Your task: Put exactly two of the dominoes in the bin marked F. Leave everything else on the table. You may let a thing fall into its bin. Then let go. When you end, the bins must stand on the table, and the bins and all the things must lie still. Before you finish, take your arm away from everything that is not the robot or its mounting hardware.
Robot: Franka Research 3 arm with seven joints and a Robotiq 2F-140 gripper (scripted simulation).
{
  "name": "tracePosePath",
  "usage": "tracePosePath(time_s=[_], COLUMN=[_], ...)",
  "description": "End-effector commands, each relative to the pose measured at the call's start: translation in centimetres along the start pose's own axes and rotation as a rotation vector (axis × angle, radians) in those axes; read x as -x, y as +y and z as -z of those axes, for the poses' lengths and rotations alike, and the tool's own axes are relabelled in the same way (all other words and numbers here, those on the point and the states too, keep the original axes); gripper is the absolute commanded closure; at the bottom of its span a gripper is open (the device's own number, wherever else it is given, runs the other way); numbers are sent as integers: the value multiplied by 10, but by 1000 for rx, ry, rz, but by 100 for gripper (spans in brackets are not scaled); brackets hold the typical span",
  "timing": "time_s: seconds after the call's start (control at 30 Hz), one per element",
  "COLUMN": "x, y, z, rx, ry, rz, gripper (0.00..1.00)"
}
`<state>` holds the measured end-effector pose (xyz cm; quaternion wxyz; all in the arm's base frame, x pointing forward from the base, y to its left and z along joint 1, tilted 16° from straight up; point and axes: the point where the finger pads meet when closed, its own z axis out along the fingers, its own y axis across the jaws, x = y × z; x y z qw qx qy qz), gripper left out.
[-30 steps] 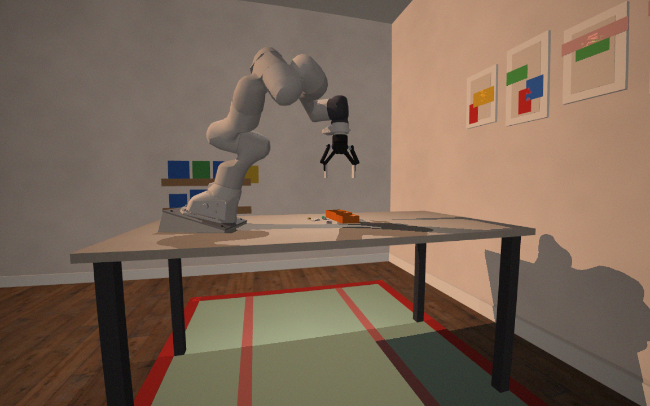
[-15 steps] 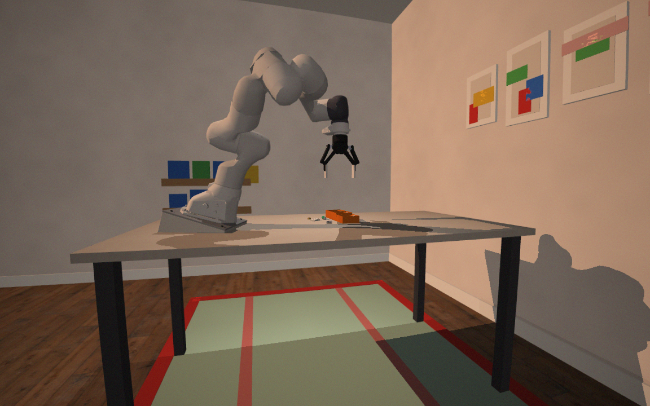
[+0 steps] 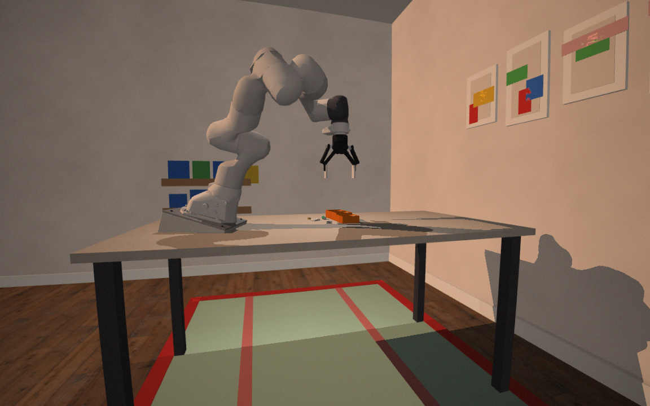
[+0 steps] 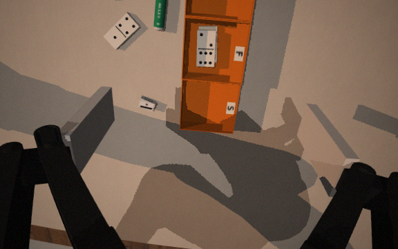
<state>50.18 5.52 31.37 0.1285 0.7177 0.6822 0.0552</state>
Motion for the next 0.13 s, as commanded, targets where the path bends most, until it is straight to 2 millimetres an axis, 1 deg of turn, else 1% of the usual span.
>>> tracePosePath(time_s=[0.0,0.1], x=[1,1], y=[0,0], z=[1,1], rx=[-1,-1], ry=[2,2], rz=[2,2], gripper=[0,0])
